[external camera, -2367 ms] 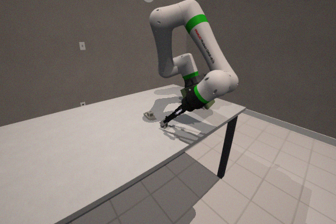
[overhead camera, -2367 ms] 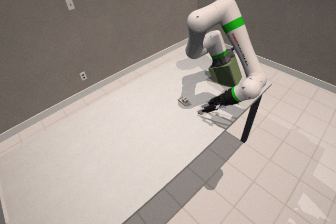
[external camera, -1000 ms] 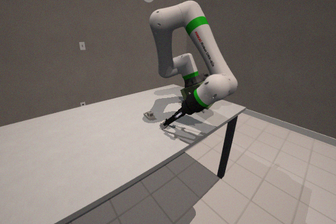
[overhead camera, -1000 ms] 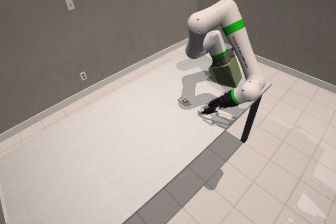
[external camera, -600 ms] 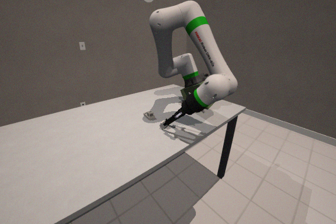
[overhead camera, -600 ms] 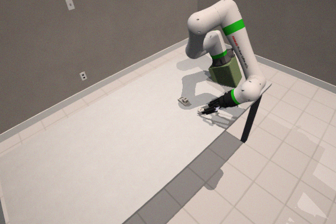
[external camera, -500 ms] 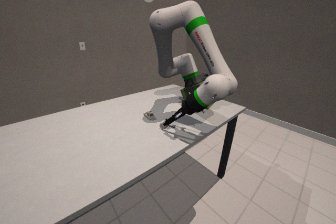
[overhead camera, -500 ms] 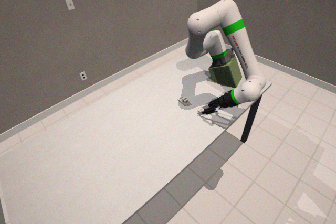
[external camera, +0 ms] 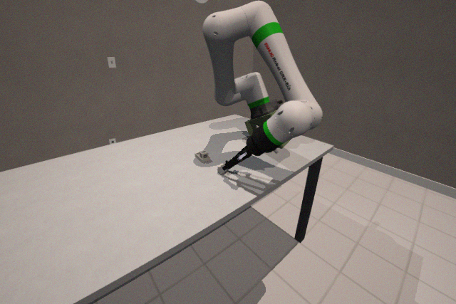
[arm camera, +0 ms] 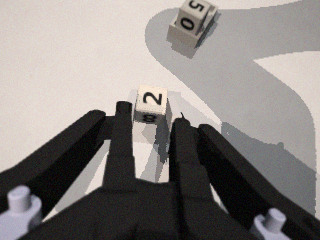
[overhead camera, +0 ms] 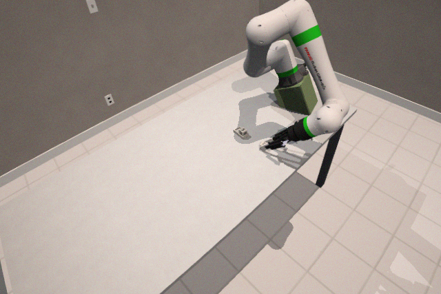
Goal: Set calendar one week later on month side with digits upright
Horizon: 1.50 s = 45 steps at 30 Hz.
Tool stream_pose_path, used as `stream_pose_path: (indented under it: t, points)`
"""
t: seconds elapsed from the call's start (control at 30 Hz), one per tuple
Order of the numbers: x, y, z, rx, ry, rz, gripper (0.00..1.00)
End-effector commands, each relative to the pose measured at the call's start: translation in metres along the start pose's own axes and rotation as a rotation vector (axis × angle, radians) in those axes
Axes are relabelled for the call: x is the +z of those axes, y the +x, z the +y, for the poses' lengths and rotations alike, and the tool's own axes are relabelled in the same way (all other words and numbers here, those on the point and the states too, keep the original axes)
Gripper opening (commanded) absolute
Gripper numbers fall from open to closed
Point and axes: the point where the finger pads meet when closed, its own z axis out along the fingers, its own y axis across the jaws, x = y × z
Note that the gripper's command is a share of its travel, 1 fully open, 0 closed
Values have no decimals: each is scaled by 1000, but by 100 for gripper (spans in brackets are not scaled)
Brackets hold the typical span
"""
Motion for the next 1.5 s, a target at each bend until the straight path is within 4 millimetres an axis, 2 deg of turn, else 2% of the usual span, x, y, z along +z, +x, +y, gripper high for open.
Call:
stream_pose_path:
  t: [0.0,0.87,1.47]
  points:
    - [0,0,0,0,0,0,17]
    - [-2,2,0,0,0,0,17]
    - [-41,41,0,0,0,0,17]
